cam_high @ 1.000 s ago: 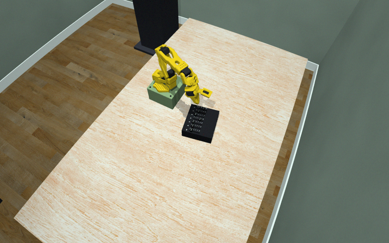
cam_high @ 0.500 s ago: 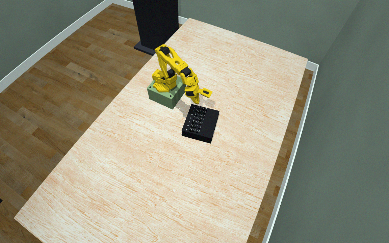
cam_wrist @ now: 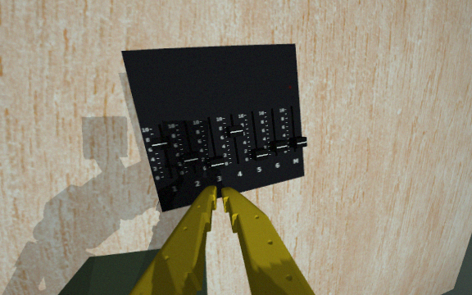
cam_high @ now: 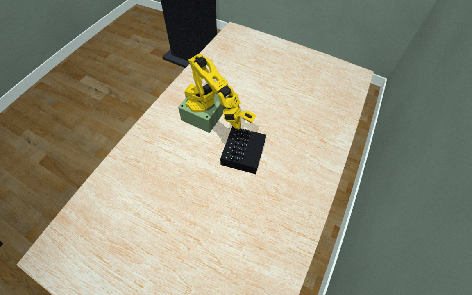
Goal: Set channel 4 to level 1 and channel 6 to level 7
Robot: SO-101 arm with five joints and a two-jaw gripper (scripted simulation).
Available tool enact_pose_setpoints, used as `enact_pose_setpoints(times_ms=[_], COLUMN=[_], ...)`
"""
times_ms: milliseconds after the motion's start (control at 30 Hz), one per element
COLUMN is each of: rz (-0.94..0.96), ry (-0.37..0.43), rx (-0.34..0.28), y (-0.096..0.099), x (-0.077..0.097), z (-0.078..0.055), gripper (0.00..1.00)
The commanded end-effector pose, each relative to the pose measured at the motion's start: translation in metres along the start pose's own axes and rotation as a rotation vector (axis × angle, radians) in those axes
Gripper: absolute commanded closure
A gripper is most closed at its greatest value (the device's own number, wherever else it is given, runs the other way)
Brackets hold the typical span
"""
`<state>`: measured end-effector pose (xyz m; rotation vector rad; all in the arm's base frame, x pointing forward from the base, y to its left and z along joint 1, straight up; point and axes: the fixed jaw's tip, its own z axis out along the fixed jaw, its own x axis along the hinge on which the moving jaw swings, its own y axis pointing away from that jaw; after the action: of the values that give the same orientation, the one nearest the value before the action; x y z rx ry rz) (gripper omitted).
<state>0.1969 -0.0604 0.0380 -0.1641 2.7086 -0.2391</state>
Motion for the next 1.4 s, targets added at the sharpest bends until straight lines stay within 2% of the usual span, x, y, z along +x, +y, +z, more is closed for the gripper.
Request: enact_pose_setpoints(times_ms=[0,333,1367], rz=[0.002,0.006,0.006], ry=[0.017,0.022,0.023], rx=[-0.004,0.001,0.001], y=[0.001,0.002,0.002], x=[0.007,0.016,0.017], z=[0.009,0.019,0.019], gripper=[1.00,1.00,1.00])
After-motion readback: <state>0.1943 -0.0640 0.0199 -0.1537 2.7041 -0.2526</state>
